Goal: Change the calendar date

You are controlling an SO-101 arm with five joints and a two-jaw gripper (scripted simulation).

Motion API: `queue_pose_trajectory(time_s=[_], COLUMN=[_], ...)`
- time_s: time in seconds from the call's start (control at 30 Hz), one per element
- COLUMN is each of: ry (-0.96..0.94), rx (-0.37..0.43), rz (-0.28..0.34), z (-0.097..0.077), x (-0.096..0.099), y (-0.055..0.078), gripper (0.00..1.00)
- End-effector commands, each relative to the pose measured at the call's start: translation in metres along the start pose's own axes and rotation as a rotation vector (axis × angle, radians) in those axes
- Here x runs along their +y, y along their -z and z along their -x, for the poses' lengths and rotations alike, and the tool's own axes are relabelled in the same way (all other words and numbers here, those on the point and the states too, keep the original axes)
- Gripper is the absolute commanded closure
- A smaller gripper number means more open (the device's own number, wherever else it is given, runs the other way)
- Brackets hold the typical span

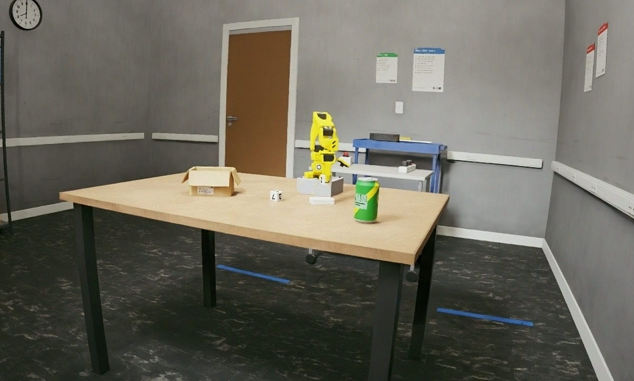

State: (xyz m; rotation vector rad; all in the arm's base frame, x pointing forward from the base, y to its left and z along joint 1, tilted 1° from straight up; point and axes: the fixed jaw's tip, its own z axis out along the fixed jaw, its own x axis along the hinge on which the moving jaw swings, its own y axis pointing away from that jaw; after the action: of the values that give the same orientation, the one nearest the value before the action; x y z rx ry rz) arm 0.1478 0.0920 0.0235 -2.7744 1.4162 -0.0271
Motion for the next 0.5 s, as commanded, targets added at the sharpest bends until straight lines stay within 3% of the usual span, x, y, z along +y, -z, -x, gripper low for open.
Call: queue_pose_trajectory(time_s=[0.0, 0.47], ry=[0.023, 0.023], rx=[-0.002, -0.002], rz=[-0.007, -0.007], z=[0.0046, 0.0046], x=[0.0000, -0.0001], y=[0.0021, -0.0006], gripper=[1.00, 1.00])
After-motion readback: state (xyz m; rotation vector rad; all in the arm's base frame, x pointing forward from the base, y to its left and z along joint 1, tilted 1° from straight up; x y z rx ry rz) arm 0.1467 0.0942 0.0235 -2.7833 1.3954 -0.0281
